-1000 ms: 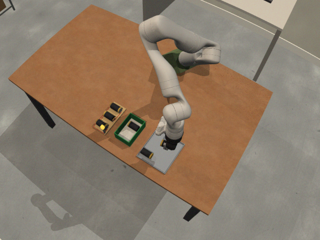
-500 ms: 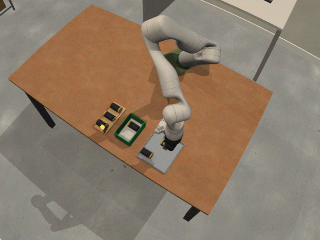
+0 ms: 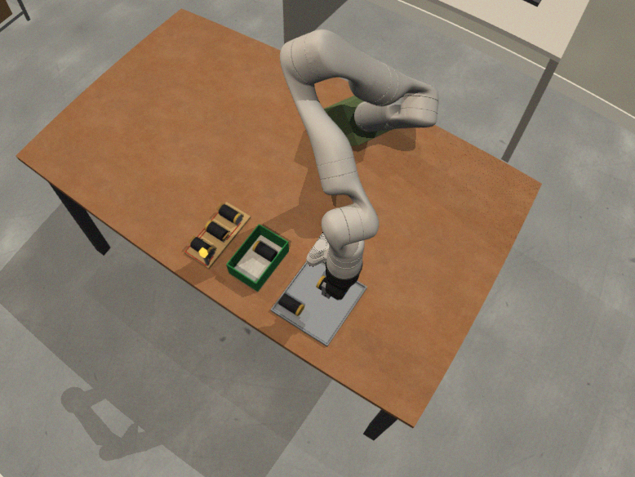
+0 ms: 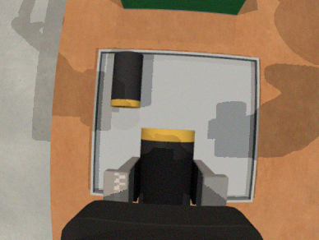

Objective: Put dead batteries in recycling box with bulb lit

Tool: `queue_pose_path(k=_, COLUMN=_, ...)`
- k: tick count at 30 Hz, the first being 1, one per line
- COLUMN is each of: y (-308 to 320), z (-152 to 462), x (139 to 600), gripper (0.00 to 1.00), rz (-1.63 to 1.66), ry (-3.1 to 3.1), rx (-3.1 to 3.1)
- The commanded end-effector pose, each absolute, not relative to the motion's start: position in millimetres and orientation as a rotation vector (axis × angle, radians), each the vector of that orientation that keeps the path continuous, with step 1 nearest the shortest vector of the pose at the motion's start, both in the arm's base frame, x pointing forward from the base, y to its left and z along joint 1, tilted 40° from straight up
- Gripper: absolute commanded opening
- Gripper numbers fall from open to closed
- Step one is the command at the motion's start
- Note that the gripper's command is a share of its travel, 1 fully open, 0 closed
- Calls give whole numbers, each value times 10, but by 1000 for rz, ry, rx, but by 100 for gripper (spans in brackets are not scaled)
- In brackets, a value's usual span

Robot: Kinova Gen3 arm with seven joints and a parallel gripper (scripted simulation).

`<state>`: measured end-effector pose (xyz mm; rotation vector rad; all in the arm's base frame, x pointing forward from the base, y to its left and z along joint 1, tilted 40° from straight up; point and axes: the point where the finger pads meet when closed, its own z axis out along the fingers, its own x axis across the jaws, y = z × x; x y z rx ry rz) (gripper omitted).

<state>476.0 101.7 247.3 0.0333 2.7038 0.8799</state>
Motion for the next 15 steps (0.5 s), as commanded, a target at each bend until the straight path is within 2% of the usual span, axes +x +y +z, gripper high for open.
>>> queue_pose_path(k=1, y=936, z=2427, x=4776, gripper=57, rz=883, ry=2703, rx=42)
queue_pose_path(k=6, y=778, z=2320, x=4804, gripper=57, rz=883, ry=2703, rx=42)
queue_pose_path(k=15, y=-43, z=1763, x=4951, gripper=57, rz=883, ry=2703, rx=42)
